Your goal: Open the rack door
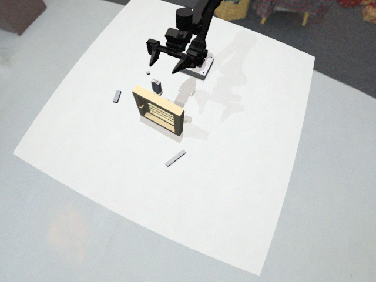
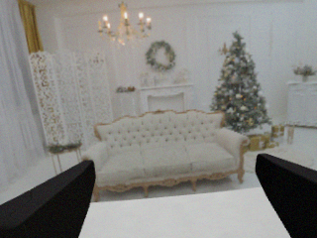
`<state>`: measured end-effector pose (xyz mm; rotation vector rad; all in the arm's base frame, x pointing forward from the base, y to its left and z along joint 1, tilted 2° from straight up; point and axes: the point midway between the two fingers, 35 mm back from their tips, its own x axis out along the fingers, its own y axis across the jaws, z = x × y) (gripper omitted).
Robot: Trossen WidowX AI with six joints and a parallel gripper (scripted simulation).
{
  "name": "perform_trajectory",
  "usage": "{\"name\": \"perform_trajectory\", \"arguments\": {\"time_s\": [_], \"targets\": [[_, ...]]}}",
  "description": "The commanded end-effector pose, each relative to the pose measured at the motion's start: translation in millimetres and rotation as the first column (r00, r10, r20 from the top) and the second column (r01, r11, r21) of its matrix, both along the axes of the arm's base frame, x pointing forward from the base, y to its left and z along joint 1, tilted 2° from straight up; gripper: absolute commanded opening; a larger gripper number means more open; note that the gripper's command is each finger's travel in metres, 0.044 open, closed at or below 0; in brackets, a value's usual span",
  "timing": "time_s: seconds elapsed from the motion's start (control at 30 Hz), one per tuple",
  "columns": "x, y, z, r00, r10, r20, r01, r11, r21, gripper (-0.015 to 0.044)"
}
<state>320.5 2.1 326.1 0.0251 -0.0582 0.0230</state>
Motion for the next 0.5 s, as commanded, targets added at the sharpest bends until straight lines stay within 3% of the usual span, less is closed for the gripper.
{"name": "perform_trajectory", "arguments": {"time_s": [0.0,0.1,0.47], "targets": [[0.5,-0.2,-0.3,1.0,-0.001,-0.004,0.001,1.0,0.0,0.0374],[6.8,-2.6,-4.7,0.998,-0.009,-0.059,0.009,1.0,-0.005,0.0296],[29.1,-15.0,-27.4,0.948,-0.046,-0.314,0.038,0.999,-0.03,0.0296]]}}
